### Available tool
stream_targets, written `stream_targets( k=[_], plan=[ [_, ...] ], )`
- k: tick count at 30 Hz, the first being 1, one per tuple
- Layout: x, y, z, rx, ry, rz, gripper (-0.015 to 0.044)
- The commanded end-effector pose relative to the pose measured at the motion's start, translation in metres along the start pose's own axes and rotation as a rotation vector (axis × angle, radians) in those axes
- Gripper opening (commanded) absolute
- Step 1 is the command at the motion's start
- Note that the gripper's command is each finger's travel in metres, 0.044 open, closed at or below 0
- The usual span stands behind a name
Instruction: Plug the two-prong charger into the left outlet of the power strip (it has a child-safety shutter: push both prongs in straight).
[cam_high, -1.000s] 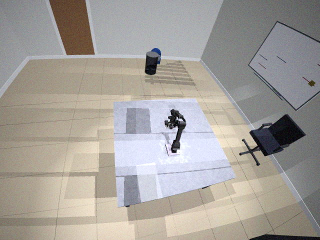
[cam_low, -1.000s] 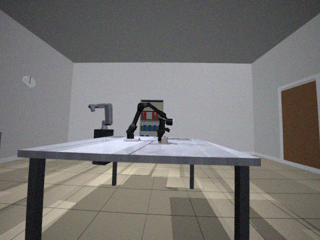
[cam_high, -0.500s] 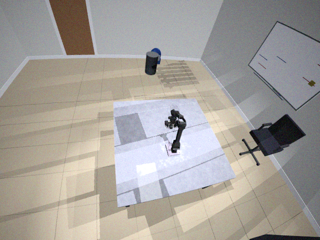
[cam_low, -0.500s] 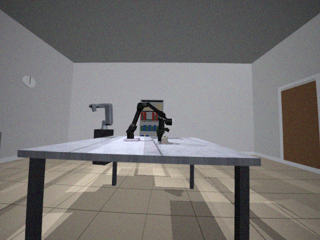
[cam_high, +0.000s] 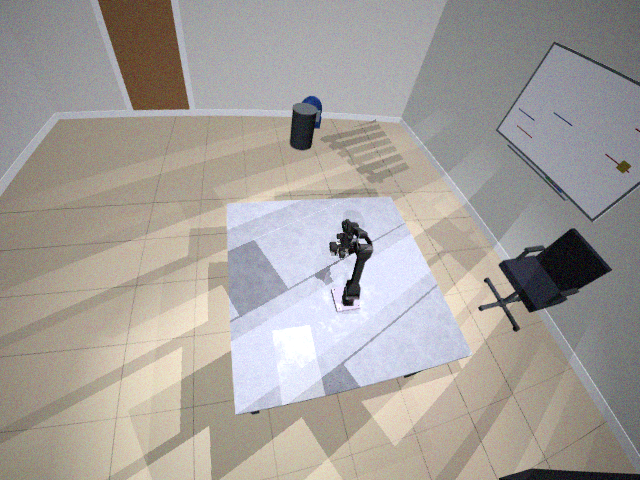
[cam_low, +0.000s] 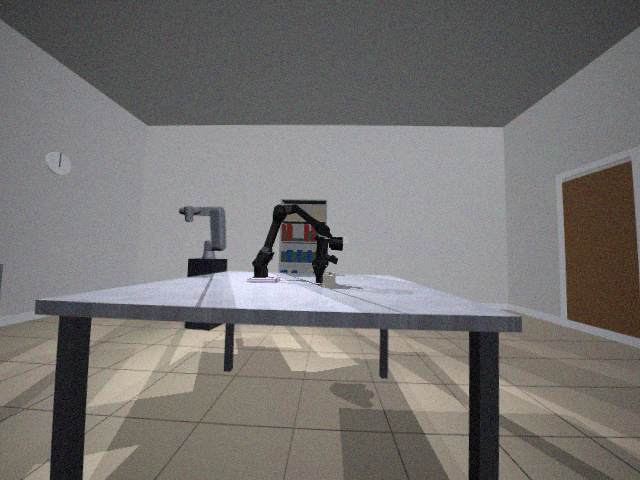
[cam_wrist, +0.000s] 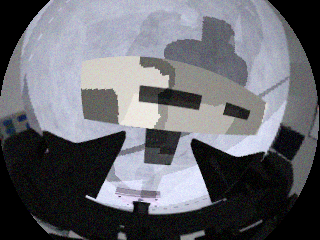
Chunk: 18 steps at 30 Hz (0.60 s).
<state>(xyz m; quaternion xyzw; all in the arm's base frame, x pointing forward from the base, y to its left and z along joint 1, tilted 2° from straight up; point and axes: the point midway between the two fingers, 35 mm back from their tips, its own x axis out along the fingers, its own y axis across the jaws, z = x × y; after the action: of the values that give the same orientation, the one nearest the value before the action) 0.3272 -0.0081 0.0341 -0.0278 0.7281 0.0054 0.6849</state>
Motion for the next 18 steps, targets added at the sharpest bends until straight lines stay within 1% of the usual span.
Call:
stream_targets(
  k=[1,18],
  plan=[
    [0.0009,0.0005,-0.0035,-0.003,0.0,0.004,0.044],
    [0.0008,0.0002,-0.0129,-0.003,0.001,0.004,0.044]
  ],
)
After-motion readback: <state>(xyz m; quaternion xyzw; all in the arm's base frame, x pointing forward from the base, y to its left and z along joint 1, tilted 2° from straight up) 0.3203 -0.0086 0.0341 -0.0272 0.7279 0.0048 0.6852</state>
